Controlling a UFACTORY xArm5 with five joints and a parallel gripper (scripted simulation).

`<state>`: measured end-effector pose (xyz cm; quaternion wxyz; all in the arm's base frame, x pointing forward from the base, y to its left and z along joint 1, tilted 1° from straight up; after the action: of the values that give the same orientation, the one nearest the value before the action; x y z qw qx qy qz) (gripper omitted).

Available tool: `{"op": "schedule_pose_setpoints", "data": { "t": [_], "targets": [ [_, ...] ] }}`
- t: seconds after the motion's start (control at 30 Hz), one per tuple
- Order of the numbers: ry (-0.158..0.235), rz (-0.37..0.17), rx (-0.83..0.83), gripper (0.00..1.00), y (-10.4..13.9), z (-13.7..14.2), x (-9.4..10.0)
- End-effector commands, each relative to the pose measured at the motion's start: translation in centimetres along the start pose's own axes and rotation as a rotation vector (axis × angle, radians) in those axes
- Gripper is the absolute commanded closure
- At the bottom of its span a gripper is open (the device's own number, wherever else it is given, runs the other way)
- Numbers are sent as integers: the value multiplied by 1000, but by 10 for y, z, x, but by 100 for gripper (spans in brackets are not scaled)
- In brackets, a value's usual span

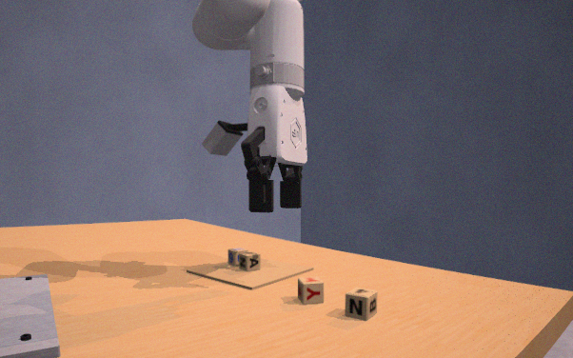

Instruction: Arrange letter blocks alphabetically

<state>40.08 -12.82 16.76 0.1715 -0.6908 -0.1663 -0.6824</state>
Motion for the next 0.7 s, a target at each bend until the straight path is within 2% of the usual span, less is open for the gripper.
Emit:
{"op": "schedule_pose_setpoints", "data": {
  "t": [0.0, 0.5, 0.67],
  "targets": [
    [2, -2, 112, 0, 12, -9, 0],
    [3, -1, 533, 0, 55, -54, -6],
    [3, -1, 588, 0, 60, -60, -7]
  ]
}}
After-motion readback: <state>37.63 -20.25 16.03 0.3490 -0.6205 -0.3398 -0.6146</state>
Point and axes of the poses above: the point where the finger pads meet when closed, its own x axis back along the fingers, its own z axis across the jaws, y = z × x, the point moved 7 cm from there along x, back along the fingers, and after that the axes turned 6 degrees about x, right-handed, at the moved point
